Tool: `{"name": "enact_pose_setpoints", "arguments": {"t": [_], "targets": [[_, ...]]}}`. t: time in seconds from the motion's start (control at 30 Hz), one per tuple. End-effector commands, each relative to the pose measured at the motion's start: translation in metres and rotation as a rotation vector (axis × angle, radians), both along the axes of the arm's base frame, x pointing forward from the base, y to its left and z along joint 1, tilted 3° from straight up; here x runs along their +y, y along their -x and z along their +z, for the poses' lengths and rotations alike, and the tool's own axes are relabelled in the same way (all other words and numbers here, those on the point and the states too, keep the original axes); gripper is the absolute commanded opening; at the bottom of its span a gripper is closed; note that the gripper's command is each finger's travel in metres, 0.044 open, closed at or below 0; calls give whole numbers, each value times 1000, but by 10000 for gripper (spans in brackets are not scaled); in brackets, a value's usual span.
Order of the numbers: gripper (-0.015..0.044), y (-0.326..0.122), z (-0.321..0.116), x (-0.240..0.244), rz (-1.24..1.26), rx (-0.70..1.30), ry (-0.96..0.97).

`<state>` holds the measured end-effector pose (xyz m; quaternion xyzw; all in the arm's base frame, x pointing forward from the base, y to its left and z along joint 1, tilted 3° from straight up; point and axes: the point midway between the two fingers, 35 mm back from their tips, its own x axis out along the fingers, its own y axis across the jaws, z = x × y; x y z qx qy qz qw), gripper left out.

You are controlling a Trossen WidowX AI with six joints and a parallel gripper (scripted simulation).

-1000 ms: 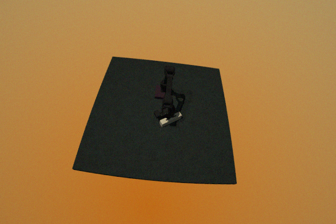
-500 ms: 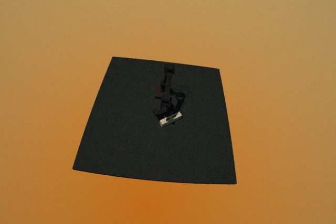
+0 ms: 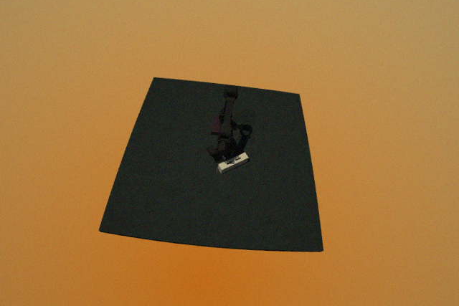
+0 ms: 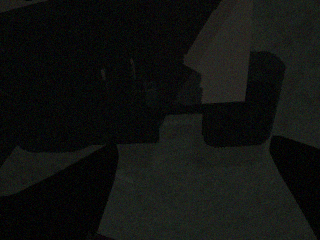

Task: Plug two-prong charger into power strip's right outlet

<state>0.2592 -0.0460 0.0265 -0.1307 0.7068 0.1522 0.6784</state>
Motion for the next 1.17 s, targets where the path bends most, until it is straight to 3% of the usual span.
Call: {"name": "enact_pose_setpoints", "arguments": {"t": [0.0,0.17,0.47,1.13], "targets": [[440,6,-2,-2,6,4,2],[440,3,4,-1,-8,-36,-22],[440,-11,74,3,-18,-539,-230],[440,-11,76,3,-16,-549,-232]]}}
